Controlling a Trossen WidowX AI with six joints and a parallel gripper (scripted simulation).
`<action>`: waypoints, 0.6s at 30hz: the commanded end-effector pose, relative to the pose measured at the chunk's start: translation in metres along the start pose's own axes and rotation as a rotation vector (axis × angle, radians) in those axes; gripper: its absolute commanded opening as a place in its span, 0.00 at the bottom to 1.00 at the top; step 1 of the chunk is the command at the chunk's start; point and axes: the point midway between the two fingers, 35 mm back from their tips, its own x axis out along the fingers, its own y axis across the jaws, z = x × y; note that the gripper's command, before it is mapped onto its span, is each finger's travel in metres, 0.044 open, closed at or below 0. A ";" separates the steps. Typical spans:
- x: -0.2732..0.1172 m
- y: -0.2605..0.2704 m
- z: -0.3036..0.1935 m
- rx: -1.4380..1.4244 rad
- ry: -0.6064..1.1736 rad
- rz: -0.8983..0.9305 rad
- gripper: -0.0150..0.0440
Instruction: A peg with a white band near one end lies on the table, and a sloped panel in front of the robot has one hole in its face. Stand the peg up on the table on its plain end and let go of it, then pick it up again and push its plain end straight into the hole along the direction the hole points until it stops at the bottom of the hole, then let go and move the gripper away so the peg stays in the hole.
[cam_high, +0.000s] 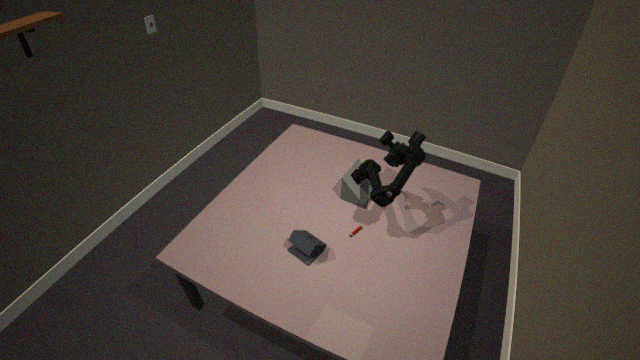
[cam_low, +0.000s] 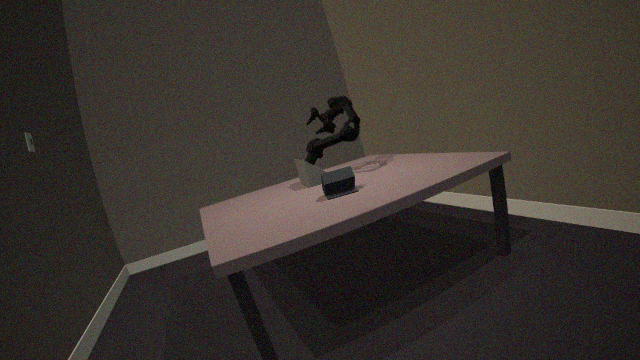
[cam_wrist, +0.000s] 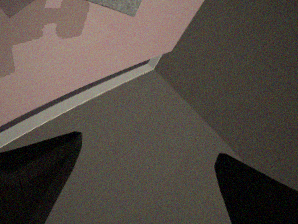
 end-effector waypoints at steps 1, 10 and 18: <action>0.000 0.000 0.000 0.002 -0.001 -0.001 0.98; 0.007 -0.011 -0.005 0.076 -0.050 -0.065 1.00; 0.018 -0.049 -0.005 0.163 -0.224 -0.203 1.00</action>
